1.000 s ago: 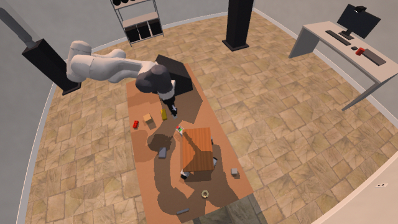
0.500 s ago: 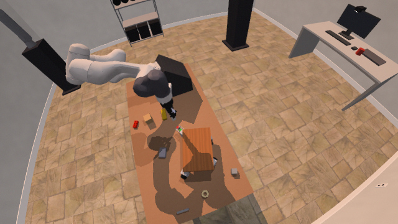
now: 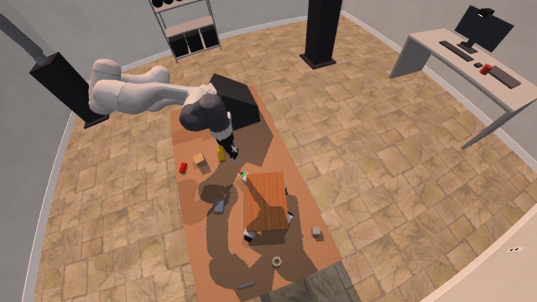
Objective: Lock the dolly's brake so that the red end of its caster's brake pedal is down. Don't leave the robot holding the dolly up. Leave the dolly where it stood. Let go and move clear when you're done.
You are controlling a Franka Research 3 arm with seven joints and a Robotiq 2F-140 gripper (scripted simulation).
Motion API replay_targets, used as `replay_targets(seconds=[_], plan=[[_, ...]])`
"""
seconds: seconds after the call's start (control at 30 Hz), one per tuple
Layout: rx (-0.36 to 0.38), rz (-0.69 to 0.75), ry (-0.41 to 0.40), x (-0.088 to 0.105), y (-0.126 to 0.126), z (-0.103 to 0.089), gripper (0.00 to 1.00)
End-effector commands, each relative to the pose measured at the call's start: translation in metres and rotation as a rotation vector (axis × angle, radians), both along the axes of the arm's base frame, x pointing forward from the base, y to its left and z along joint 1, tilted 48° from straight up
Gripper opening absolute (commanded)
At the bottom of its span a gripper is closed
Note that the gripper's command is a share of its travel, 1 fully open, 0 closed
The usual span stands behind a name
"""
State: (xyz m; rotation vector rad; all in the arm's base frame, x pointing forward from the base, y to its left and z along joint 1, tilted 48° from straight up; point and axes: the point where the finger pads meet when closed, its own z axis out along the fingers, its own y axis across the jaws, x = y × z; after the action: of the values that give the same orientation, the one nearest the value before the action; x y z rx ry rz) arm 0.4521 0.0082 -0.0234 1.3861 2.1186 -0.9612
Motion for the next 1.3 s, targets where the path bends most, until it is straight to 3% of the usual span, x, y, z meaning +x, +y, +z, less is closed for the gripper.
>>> replay_targets(seconds=[0.0,0.1,0.3,1.27], plan=[[-0.001,0.010,0.009,0.001,0.000,0.001,0.00],[-0.002,0.010,0.009,0.001,-0.002,-0.001,0.00],[-0.003,0.011,0.010,0.001,-0.028,-0.024,0.00],[-0.003,0.011,0.010,0.001,-0.028,-0.025,0.00]])
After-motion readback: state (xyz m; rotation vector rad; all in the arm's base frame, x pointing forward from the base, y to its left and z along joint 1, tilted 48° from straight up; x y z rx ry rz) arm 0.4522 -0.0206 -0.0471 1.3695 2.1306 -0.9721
